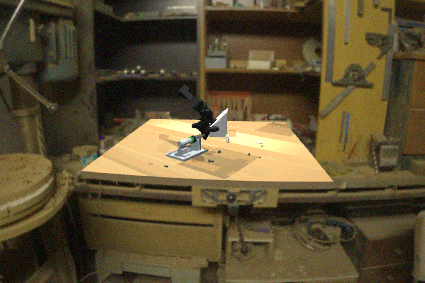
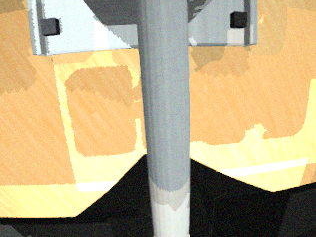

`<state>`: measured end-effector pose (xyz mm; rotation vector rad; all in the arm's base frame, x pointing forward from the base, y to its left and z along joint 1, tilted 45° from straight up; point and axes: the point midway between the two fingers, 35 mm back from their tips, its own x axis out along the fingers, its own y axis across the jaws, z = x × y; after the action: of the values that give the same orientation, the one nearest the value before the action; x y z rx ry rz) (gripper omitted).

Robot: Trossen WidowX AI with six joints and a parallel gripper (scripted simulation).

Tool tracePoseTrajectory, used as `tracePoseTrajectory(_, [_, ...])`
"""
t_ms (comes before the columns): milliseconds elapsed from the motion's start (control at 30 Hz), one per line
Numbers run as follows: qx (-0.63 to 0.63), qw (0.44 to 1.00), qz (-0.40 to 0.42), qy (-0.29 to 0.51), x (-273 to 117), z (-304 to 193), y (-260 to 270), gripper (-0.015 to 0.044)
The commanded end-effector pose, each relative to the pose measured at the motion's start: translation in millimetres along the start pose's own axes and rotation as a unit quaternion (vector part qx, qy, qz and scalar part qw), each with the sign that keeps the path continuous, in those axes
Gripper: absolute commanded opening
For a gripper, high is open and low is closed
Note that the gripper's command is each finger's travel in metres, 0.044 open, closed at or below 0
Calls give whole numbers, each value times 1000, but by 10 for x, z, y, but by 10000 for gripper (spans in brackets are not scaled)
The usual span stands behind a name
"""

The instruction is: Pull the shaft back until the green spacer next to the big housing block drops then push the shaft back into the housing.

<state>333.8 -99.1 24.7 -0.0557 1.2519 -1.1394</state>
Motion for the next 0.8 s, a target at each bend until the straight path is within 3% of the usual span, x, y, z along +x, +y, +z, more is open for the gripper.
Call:
tracePoseTrajectory(0, [1,1000,0,1,0,-12,0,0])
tracePoseTrajectory(767, [1,1000,0,1,0,-35,0,0])
